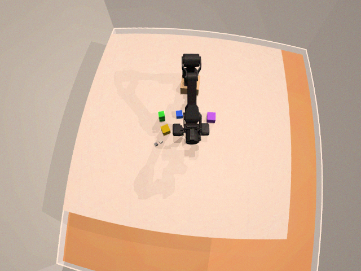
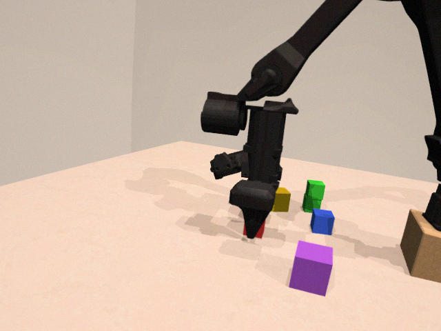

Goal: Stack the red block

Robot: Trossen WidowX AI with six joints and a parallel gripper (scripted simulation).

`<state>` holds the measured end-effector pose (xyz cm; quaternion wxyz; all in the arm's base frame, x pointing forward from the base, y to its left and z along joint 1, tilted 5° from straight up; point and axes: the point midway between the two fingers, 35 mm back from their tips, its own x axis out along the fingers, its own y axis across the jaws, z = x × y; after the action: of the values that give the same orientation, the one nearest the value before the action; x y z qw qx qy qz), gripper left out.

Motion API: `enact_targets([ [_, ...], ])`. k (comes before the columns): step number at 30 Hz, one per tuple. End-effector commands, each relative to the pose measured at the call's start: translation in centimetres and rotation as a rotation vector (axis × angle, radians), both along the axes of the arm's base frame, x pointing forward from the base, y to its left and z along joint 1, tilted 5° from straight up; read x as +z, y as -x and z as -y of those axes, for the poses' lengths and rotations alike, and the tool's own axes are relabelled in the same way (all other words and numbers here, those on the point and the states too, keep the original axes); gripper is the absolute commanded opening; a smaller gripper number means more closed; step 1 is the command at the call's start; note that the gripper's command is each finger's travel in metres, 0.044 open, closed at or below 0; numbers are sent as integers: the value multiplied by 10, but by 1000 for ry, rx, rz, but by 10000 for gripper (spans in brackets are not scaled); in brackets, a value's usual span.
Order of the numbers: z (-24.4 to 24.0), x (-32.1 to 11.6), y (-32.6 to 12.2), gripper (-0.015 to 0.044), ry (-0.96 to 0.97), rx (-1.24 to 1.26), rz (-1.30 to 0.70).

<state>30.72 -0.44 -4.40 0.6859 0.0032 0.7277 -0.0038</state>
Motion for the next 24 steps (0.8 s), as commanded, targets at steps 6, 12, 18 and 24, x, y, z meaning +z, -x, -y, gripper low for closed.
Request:
enact_targets([
  [6,0,0,0,151,-1,-2,0],
  [12,0,0,0,92,-1,-2,0],
  [18,0,10,-1,0,-2,-1,0],
  [24,0,40,-3,0,-4,-1,1],
])
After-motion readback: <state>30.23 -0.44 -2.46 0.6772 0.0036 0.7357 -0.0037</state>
